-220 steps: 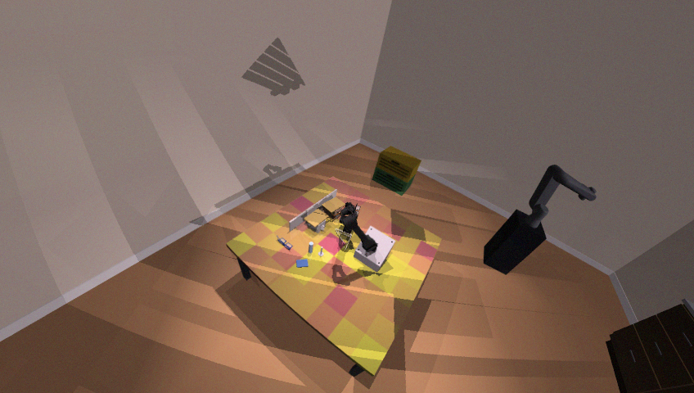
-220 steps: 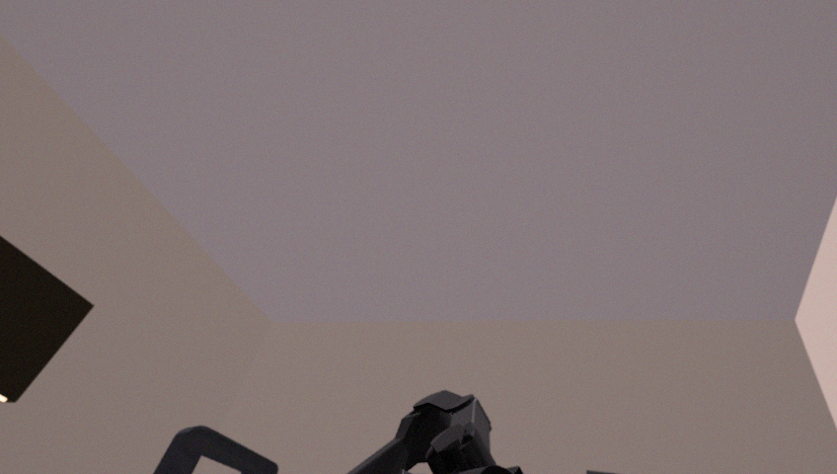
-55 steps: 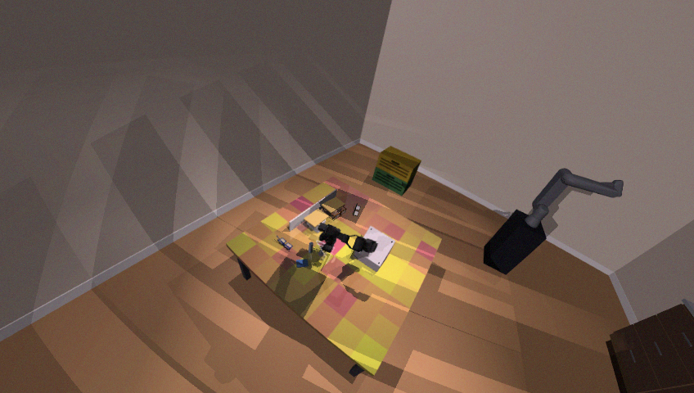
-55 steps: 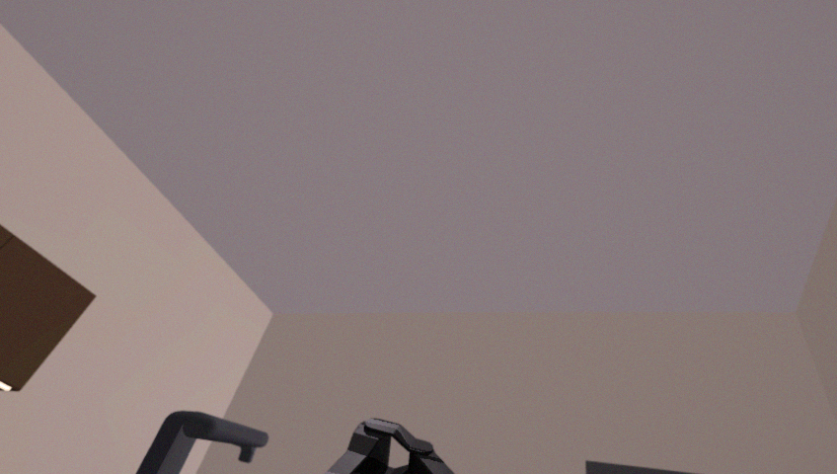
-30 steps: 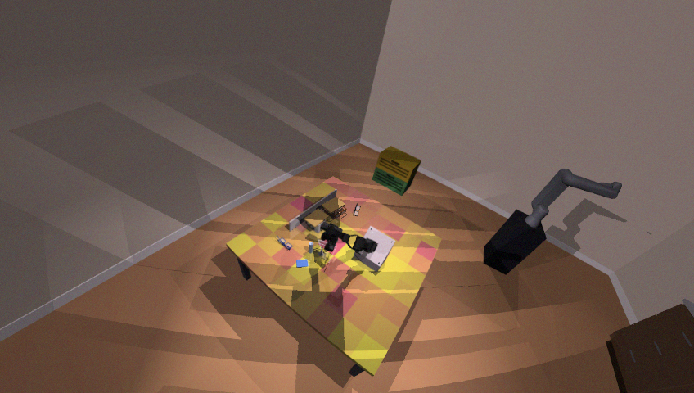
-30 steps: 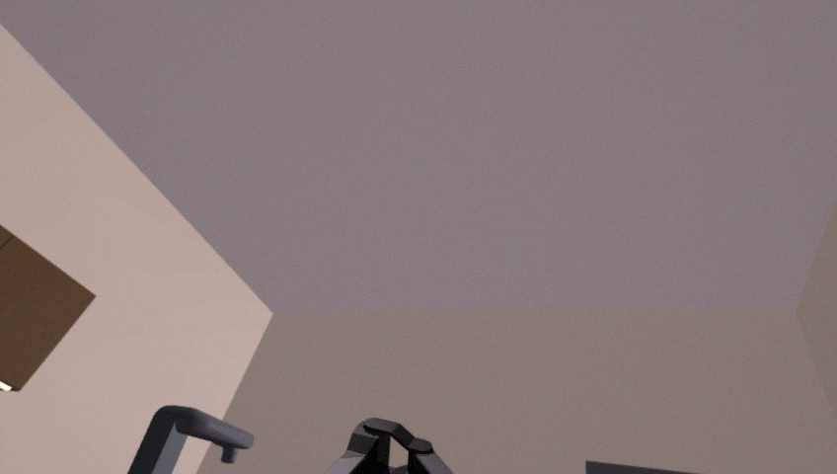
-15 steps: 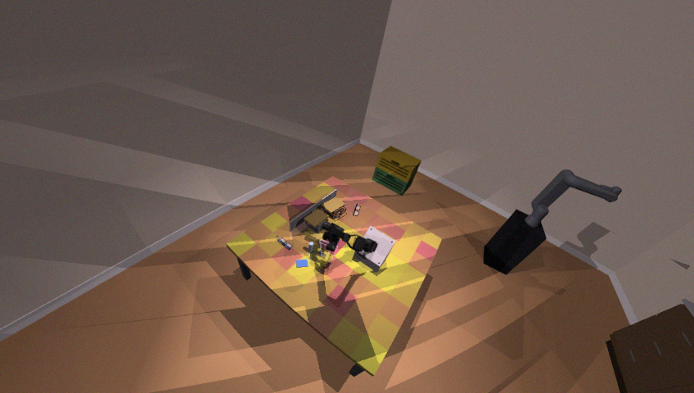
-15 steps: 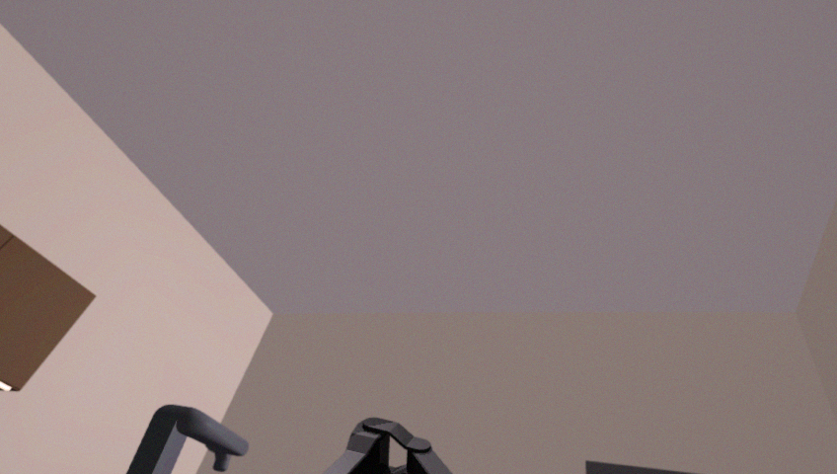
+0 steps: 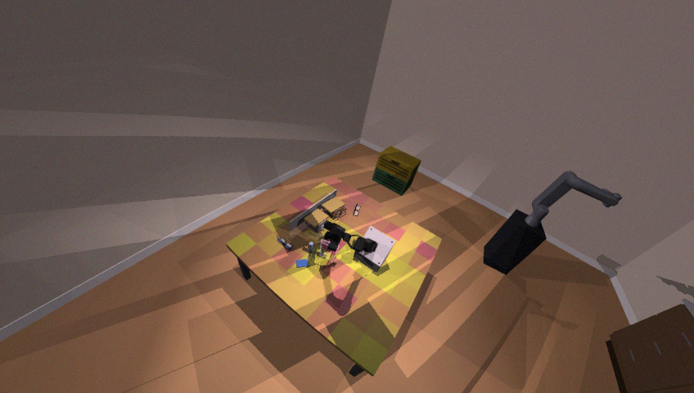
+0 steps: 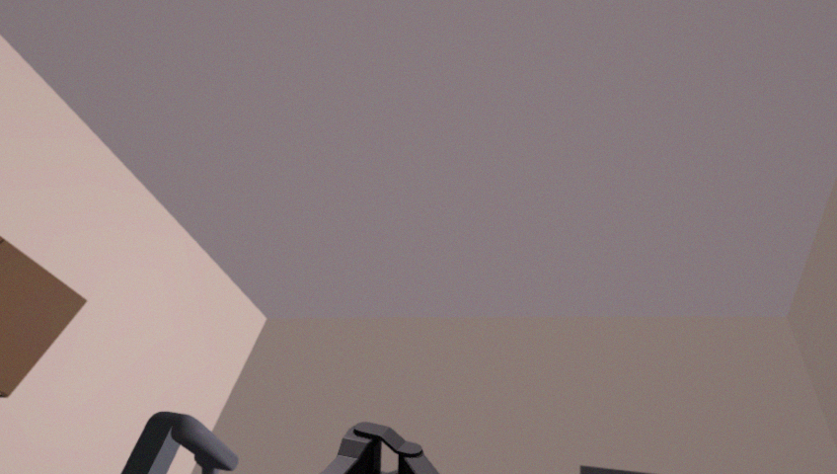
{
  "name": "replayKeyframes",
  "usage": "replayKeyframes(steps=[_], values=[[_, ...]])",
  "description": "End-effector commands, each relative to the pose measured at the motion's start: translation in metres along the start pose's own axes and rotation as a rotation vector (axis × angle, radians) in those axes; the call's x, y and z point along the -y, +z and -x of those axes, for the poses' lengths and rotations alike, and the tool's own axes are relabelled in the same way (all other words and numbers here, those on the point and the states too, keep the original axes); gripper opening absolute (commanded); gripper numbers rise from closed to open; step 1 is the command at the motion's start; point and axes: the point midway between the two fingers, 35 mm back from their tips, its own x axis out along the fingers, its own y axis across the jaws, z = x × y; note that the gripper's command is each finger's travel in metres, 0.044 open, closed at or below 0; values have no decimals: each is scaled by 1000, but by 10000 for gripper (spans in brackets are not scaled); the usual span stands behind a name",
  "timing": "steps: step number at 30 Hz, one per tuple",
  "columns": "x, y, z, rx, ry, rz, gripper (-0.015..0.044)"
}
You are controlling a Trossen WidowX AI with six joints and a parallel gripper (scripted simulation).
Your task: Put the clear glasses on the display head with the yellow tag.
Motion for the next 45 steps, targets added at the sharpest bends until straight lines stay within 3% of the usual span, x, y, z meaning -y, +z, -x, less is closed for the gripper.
replayKeyframes(steps=[1, 45], values=[[1, -4, 0, 0, 2, 0, 0], [6, -22, 0, -1, 2, -1, 0]])
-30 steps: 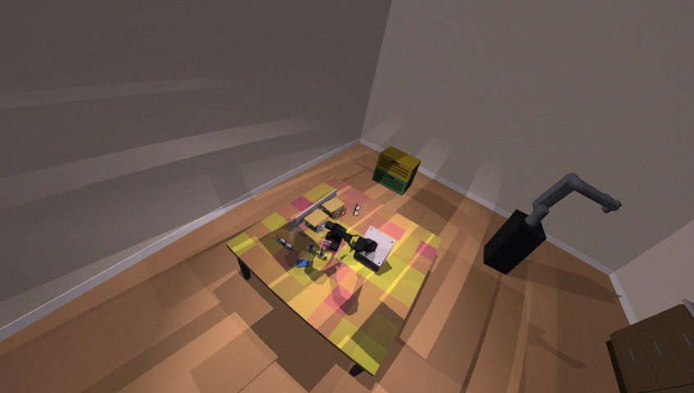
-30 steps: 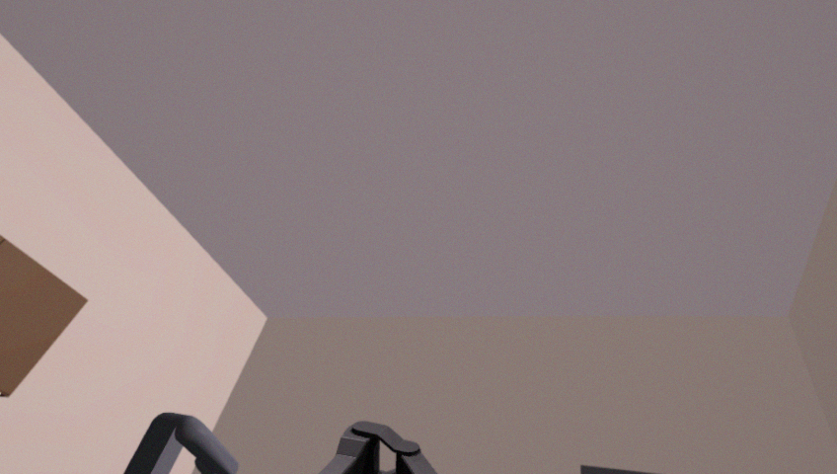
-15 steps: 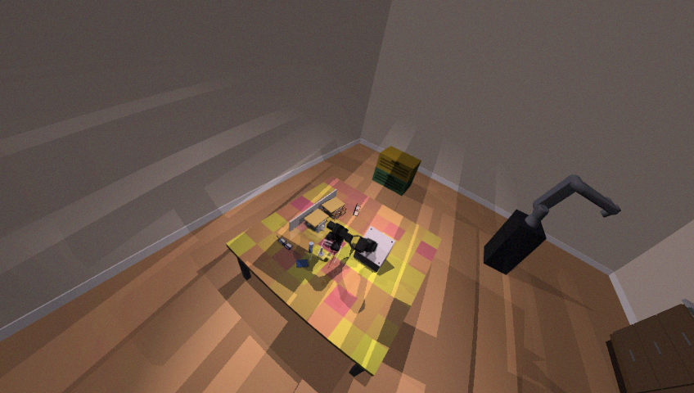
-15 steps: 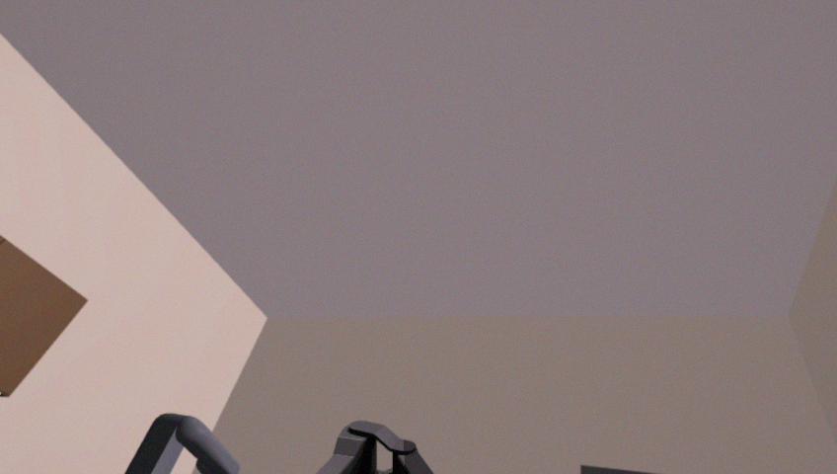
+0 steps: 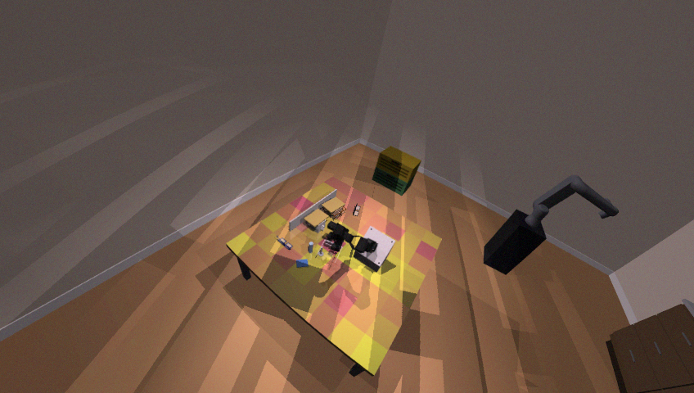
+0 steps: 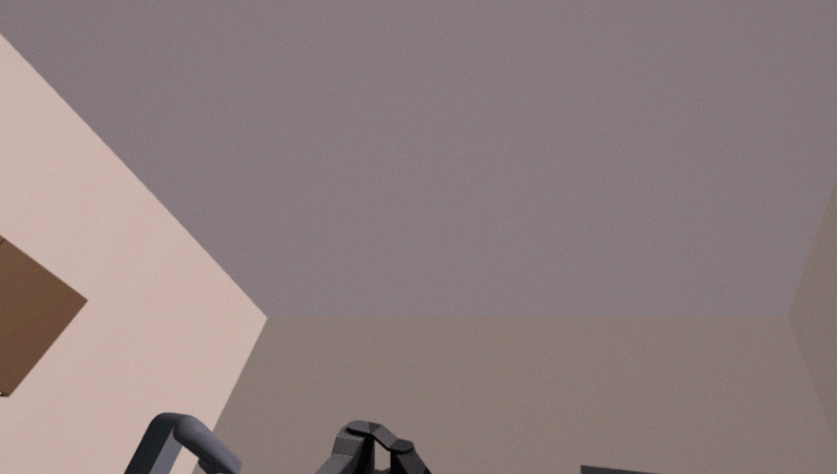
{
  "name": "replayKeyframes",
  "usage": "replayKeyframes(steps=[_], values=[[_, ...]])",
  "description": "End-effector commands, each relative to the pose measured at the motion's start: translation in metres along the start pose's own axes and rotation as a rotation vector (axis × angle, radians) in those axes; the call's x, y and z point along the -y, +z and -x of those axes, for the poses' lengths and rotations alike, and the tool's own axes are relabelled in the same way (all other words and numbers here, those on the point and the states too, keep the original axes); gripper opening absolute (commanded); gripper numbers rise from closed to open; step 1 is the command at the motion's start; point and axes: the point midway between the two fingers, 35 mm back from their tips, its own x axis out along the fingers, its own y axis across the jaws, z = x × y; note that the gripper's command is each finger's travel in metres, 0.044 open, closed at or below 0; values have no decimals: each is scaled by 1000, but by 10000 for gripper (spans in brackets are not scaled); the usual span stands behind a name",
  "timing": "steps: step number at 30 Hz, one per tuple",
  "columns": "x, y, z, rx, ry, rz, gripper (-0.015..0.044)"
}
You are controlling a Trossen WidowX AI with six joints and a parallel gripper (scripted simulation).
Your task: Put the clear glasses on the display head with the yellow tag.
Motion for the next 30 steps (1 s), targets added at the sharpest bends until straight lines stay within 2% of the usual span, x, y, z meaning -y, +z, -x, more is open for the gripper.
replayKeyframes(steps=[1, 24, 30], values=[[-1, 1, 0, 1, 3, 4, 0], [-1, 10, 0, 2, 4, 5, 0], [1, 12, 16, 1, -1, 5, 0]])
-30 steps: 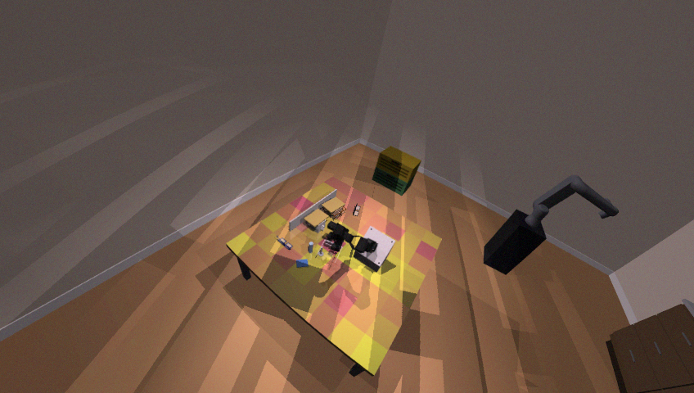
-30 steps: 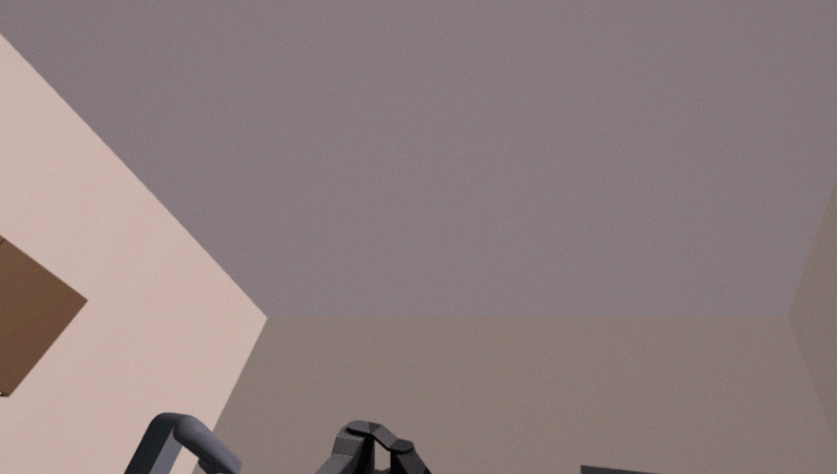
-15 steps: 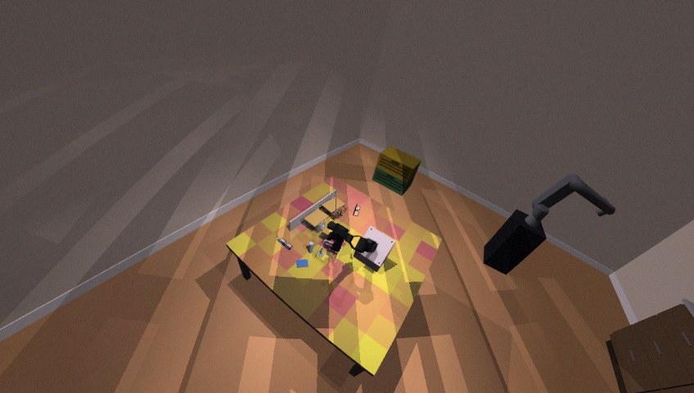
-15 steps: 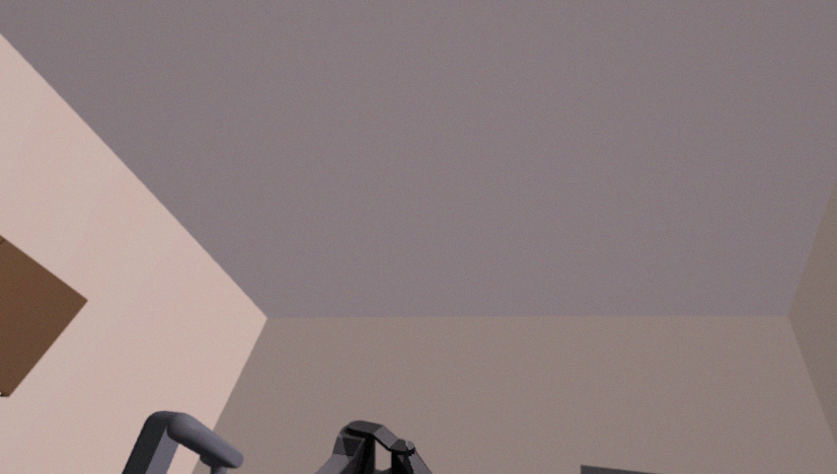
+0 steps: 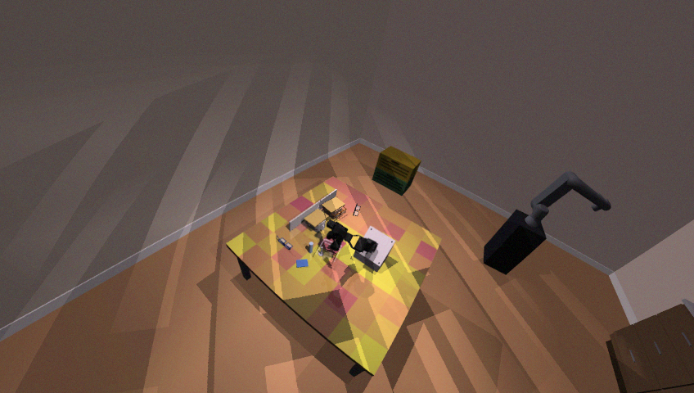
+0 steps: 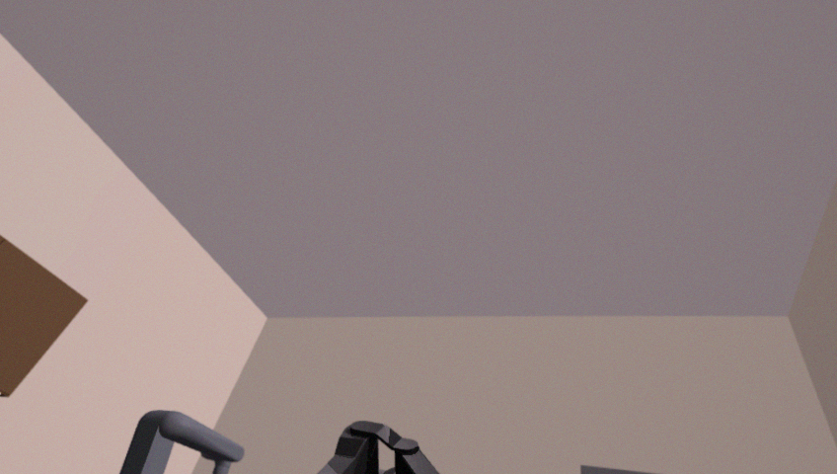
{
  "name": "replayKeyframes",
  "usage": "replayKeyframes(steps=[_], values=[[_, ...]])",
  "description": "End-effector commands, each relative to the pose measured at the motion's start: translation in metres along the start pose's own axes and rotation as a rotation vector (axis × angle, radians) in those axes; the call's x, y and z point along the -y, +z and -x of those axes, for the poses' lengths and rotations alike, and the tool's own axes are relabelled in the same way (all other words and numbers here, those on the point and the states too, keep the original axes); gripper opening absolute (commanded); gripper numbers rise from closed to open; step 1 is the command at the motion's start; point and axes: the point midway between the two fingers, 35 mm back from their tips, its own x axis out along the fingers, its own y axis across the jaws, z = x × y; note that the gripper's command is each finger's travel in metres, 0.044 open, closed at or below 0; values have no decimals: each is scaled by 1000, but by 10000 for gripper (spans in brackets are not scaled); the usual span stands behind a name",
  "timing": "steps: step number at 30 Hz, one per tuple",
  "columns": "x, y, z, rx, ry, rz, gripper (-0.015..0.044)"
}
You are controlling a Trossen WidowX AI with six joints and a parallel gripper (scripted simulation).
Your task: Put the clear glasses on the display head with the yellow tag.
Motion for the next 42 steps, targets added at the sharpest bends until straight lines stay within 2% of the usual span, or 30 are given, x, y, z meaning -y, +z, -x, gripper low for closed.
replayKeyframes(steps=[1, 9, 16, 42], values=[[1, 6, 15, 11, -2, 7, 0], [0, 6, 53, 11, -1, 7, 0], [-4, 5, 54, 4, -21, -51, 0], [-46, -5, 64, 74, -220, -654, 0]])
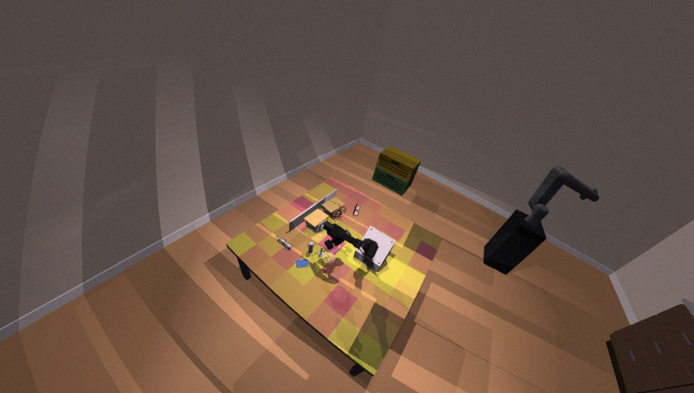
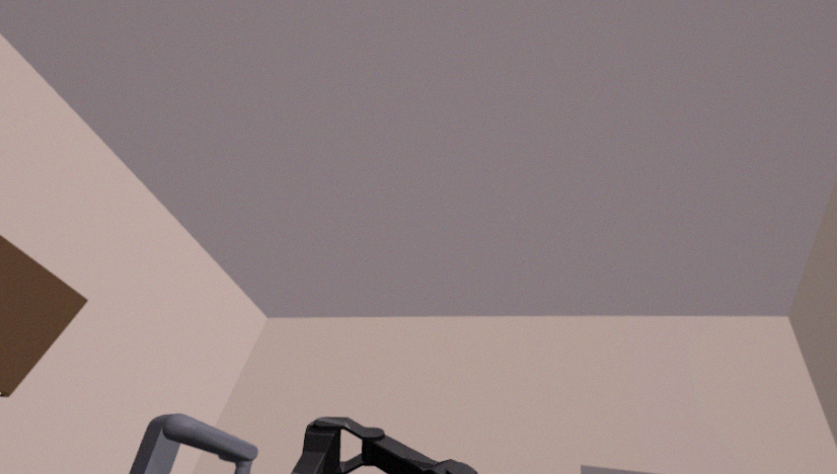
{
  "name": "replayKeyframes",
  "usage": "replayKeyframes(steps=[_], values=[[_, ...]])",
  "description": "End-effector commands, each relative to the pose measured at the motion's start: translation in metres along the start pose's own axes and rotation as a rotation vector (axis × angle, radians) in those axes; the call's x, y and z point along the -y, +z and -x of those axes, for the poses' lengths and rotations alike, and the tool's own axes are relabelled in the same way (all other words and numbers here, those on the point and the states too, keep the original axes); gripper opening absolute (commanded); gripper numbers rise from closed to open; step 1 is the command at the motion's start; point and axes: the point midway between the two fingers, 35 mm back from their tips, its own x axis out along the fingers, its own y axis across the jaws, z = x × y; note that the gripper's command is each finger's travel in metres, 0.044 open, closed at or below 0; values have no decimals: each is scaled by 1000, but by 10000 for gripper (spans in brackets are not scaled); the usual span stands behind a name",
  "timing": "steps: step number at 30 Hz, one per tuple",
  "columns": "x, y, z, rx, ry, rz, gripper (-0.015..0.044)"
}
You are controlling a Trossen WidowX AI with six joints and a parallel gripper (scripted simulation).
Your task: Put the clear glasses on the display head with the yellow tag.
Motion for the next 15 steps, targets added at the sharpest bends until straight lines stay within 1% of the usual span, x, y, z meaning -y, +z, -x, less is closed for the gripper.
replayKeyframes(steps=[1, 15], values=[[-5, -3, 6, 35, -12, -74, 0], [-16, -20, 20, 140, -29, -410, 0]])
